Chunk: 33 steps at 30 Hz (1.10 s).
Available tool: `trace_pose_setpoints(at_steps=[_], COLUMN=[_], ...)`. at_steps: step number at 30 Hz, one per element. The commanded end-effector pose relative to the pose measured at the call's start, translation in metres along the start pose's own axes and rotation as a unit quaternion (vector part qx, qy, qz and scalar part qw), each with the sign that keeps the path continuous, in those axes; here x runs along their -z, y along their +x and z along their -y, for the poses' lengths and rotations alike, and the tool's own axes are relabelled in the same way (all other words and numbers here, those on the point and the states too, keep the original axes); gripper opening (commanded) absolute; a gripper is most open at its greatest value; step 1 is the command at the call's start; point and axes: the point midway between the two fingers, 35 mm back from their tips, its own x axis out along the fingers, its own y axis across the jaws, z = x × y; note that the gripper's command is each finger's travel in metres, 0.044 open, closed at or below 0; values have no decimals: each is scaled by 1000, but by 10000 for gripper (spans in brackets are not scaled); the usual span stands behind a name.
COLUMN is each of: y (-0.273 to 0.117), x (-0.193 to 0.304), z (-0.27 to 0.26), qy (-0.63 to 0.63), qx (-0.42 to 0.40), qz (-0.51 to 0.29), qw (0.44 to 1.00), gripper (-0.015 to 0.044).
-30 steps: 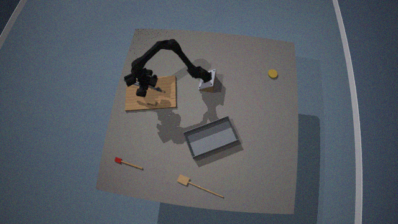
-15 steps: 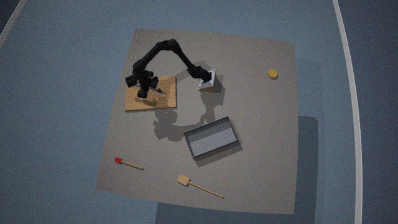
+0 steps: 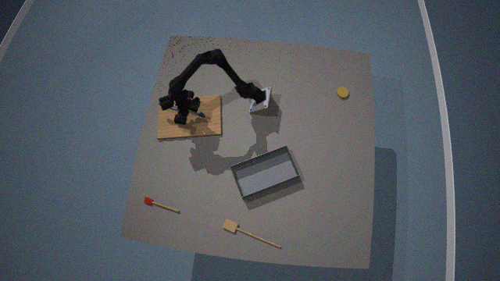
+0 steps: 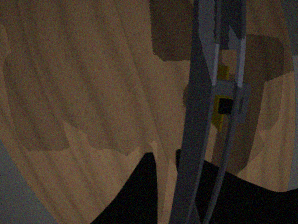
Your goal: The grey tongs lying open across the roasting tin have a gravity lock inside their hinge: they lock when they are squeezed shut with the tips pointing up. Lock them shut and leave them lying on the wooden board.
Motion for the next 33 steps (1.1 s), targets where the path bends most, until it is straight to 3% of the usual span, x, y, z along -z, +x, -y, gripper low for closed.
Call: trace_pose_setpoints(at_steps=[1, 23, 27, 33], y=[0, 0, -2, -33], x=[-1, 0, 3, 27], z=[0, 0, -5, -58], qy=[-2, 0, 0, 9], qx=[2, 0, 0, 2], qz=[0, 0, 2, 9], qw=[1000, 1000, 1000, 1000], gripper=[-150, 427, 440, 440])
